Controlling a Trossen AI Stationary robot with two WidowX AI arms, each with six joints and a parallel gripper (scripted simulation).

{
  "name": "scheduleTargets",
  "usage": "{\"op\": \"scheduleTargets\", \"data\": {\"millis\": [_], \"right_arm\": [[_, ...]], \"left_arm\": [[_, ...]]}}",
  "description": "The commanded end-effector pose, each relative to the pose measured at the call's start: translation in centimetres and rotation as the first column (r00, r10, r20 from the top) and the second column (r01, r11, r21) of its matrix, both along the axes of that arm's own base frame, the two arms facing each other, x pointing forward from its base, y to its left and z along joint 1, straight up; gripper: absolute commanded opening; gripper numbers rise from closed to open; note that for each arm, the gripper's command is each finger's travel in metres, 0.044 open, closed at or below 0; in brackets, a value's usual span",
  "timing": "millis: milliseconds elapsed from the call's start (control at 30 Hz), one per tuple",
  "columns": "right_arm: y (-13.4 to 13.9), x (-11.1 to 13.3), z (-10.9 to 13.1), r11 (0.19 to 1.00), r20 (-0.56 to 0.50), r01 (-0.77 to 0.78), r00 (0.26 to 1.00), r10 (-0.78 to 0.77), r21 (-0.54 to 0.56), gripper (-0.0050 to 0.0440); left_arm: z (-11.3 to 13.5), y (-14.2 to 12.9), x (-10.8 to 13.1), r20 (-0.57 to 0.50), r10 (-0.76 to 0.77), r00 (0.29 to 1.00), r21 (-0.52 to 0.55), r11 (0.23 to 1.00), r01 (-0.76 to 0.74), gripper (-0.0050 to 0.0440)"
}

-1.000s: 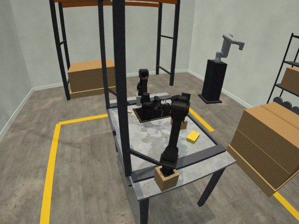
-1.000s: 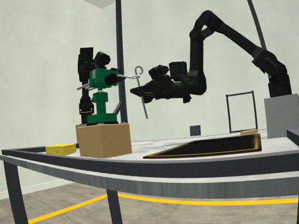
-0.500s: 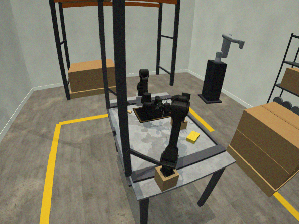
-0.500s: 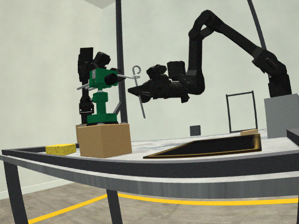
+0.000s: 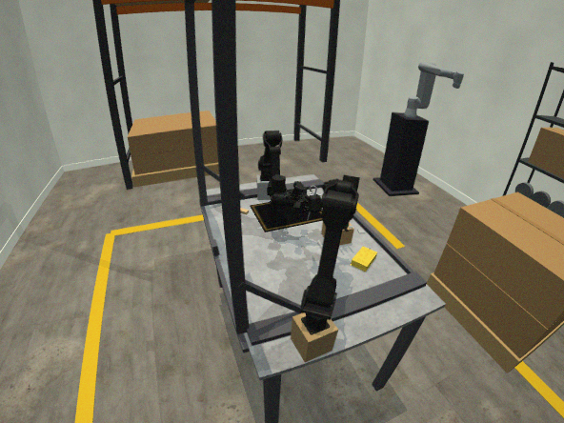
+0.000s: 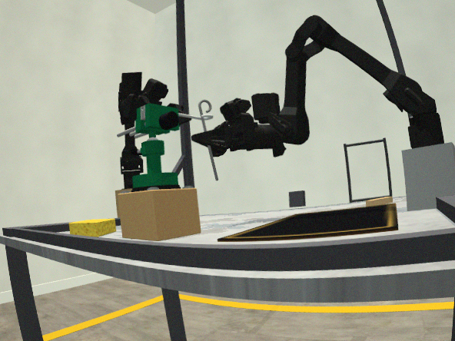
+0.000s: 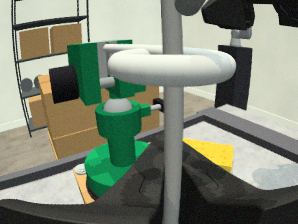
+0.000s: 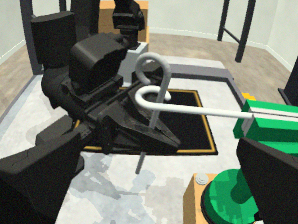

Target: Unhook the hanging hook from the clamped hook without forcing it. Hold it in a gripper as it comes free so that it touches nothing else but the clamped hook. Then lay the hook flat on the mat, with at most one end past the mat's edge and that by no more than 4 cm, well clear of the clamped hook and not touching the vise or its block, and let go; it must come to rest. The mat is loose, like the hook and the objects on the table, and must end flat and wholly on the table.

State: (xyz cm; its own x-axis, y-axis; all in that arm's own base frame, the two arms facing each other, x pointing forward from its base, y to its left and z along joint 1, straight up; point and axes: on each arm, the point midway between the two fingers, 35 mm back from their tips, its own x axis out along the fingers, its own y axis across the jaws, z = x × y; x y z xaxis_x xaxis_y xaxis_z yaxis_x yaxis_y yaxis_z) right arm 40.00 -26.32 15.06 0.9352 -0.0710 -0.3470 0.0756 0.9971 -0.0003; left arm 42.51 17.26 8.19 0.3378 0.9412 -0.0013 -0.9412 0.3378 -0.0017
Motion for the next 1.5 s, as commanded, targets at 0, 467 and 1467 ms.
{"op": "scheduleTargets", "data": {"millis": [0, 467, 1467], "right_arm": [[-0.1, 0.2, 1.4, 1.0, 0.028, -0.003, 1.0, 0.004, -0.019, 0.044], [-0.1, 0.2, 1.4, 1.0, 0.028, -0.003, 1.0, 0.004, -0.019, 0.044], [-0.1, 0.2, 1.4, 1.0, 0.028, -0.003, 1.0, 0.004, -0.019, 0.044]], "left_arm": [[1.0, 0.2, 0.3, 0.023, -0.003, 1.0, 0.004, 1.0, 0.003, 0.0], [1.0, 1.5, 0.0, 0.023, -0.003, 1.0, 0.005, 1.0, 0.003, 0.0], [0.7, 1.9, -3.7, 0.017, -0.003, 1.0, 0.005, 1.0, 0.003, 0.0]]}}
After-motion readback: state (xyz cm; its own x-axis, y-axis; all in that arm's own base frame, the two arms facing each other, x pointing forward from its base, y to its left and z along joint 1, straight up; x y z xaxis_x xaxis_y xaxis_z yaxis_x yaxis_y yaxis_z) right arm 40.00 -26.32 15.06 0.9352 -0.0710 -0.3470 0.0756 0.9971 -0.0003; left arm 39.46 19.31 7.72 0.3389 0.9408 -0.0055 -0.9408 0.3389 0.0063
